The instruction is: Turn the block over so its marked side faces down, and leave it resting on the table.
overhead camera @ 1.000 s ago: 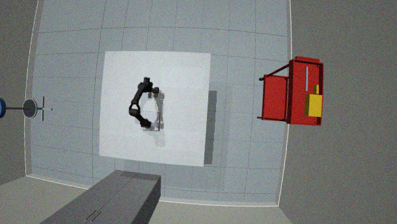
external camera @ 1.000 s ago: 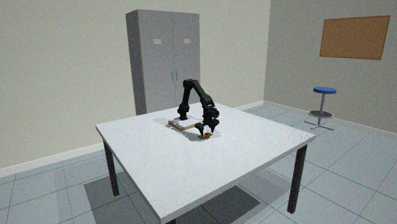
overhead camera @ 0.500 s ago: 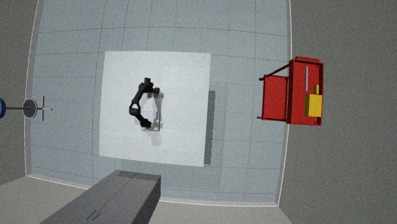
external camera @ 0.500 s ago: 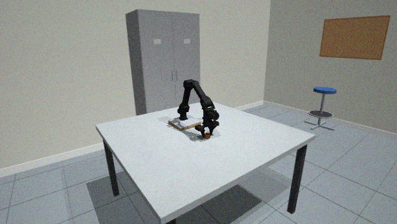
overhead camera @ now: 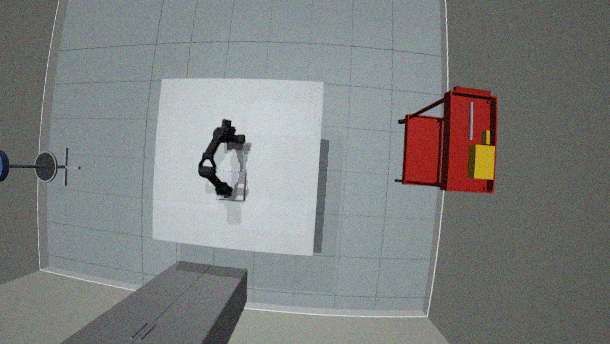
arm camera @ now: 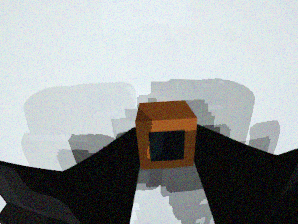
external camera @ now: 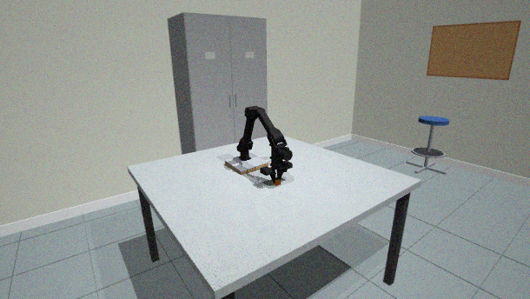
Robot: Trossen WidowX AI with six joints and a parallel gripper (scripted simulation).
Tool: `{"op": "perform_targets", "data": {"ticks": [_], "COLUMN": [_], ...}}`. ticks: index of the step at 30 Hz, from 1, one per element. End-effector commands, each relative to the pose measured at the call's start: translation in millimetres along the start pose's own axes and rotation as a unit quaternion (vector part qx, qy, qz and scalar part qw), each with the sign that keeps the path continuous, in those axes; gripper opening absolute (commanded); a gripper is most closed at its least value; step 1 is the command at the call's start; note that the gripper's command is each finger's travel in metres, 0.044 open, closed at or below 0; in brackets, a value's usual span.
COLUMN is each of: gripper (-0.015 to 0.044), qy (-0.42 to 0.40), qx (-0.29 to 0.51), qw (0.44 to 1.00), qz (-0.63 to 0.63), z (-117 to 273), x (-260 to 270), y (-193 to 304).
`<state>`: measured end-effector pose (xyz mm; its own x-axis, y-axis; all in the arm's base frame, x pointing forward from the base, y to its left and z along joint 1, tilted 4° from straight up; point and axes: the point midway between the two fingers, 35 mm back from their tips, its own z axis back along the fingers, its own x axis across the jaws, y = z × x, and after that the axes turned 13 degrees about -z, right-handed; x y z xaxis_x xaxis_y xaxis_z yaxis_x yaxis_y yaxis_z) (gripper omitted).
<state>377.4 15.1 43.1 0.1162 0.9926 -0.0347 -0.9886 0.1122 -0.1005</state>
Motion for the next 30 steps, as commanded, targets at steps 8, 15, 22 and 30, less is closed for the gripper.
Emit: {"op": "perform_targets", "data": {"ticks": [8,15,22,30], "gripper": [0.0,0.0,0.0,0.0], "qy": [0.001,0.001,-0.01,-0.024], "qx": [-0.001,-0.001,-0.04,-0.097], "qw": [1.0,1.0,0.999,0.995], "qz": [0.001,0.001,0.001,0.0], "z": [18.9,29.8,25.7,21.3], "x": [-0.2,-0.1,0.2,0.4], "y": [-0.6,-0.2,-1.9,-2.9]}}
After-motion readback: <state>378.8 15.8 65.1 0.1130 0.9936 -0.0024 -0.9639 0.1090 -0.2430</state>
